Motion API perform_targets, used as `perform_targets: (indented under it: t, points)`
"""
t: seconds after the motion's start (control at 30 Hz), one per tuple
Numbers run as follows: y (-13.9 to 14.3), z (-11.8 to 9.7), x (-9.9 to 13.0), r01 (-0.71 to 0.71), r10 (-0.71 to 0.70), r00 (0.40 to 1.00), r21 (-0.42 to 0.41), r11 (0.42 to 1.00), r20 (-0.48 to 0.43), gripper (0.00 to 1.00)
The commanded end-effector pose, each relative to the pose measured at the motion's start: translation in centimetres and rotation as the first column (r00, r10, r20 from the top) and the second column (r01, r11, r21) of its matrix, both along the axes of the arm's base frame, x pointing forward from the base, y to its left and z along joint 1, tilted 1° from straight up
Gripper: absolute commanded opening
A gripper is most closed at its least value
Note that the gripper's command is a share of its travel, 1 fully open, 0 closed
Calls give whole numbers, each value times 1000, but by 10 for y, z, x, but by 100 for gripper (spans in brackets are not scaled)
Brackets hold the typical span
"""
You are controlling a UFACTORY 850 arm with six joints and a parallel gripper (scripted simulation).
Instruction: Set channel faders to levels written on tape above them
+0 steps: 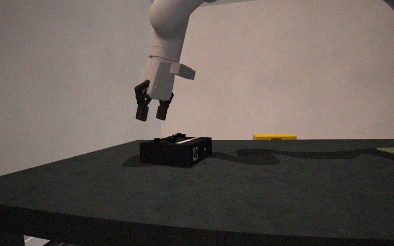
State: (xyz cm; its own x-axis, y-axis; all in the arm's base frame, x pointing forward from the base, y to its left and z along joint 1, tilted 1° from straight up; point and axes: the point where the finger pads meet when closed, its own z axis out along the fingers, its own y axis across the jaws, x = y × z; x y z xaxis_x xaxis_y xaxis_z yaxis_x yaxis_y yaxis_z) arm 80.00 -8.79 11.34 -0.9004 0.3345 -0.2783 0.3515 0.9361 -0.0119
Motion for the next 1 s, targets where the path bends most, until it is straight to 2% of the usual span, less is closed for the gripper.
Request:
perform_targets:
  t: [0.0,0.77,0.87,0.97]
  points:
    - [0,2,1,0,0,1000,0,1000,3,100]
    - [0,2,1,5,-5,1000,1,1000,2,100]
    - [-1,5,-2,63,-63,998,18,998,-4,100]
    - [-2,12,-10,212,-211,977,56,976,-24,100]
